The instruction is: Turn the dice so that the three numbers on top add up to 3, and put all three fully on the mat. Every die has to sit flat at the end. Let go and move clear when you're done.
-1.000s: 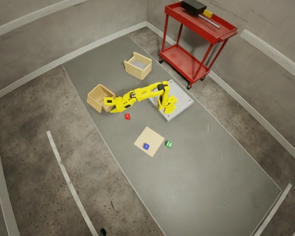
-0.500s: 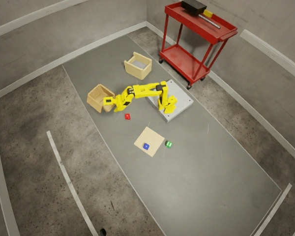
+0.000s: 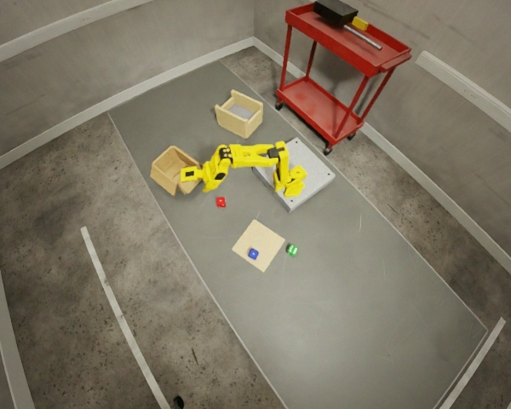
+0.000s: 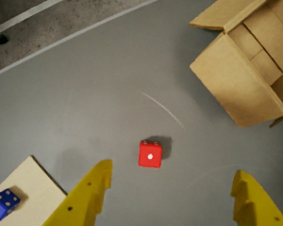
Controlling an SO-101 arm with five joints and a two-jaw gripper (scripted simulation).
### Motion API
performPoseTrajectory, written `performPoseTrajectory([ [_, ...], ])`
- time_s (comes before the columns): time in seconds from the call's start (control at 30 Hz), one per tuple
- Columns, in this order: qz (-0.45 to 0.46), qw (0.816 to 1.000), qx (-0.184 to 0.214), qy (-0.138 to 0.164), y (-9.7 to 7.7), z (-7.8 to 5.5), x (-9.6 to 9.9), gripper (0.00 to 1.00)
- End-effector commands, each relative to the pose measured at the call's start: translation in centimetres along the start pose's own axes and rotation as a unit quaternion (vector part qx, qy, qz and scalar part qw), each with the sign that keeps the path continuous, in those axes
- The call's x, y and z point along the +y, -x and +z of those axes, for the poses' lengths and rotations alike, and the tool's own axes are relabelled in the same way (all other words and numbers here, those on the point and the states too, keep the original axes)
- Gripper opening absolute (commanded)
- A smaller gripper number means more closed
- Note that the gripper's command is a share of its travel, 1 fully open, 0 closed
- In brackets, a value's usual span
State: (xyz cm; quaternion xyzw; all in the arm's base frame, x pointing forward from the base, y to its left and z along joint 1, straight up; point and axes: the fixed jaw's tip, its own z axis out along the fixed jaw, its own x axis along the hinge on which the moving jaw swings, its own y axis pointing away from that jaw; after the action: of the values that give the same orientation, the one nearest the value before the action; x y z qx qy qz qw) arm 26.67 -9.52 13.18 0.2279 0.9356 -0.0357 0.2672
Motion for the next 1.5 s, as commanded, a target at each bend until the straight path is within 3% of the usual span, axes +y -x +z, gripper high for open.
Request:
performPoseTrajectory([
  [0.0,0.002,1.000,0.012,0.001,-0.2,-0.1,0.2,0.35],
  [0.5,0.002,1.000,0.025,0.000,-0.5,0.2,0.2,0.35],
  [0.63,0.002,0.998,0.056,-0.004,-1.3,1.6,0.1,0.35],
  [0.83,0.002,0.990,0.140,-0.014,-3.9,4.9,-0.1,0.35],
  [0.9,0.002,0.990,0.140,-0.014,-3.9,4.9,-0.1,0.35],
  [1.13,0.001,0.972,0.232,-0.025,-7.3,8.1,-0.5,0.35],
  [1.27,0.001,0.966,0.257,-0.028,-8.4,8.8,-0.7,0.35],
  [1.47,0.001,0.965,0.261,-0.028,-8.6,9.0,-0.7,0.35],
])
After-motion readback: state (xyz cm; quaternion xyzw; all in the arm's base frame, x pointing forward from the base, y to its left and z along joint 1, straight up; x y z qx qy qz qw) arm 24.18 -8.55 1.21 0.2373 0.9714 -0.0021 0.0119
